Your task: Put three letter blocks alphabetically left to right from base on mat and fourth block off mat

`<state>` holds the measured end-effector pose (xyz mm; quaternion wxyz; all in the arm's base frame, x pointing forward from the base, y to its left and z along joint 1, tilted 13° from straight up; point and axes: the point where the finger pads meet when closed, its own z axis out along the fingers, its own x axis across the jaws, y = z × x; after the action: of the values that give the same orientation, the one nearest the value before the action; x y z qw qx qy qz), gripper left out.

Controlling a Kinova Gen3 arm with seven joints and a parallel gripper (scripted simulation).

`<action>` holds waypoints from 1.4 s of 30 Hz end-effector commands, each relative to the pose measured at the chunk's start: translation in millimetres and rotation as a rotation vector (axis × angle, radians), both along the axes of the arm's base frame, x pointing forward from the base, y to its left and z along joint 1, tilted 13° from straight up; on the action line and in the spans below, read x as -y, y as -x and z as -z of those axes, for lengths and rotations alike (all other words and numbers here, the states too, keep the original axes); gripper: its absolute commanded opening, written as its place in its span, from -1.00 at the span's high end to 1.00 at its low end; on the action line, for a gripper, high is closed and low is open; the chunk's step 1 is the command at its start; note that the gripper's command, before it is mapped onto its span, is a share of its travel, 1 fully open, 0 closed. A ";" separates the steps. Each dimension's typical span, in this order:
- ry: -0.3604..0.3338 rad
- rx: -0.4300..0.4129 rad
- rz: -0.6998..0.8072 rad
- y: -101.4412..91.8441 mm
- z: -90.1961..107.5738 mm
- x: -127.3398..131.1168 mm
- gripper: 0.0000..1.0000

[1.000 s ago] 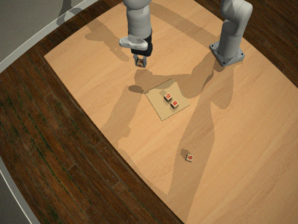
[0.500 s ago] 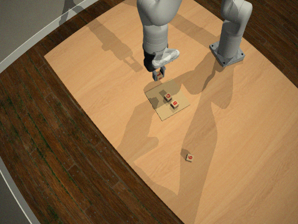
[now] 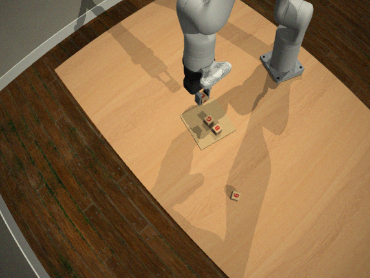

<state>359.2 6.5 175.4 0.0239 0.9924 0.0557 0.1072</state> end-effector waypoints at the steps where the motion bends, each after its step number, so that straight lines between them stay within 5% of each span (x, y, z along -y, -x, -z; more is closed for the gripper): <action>1: -0.001 0.002 0.000 -0.4 -0.6 -0.1 0.01; 12: -0.001 -0.001 0.000 -1.7 5.2 0.0 0.01; 33: -0.001 -0.001 0.000 -19.8 83.0 1.7 0.01; 42: -0.001 -0.001 0.000 -22.2 93.4 1.9 0.01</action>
<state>382.4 7.3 85.2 0.0222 0.9920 0.0585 0.1100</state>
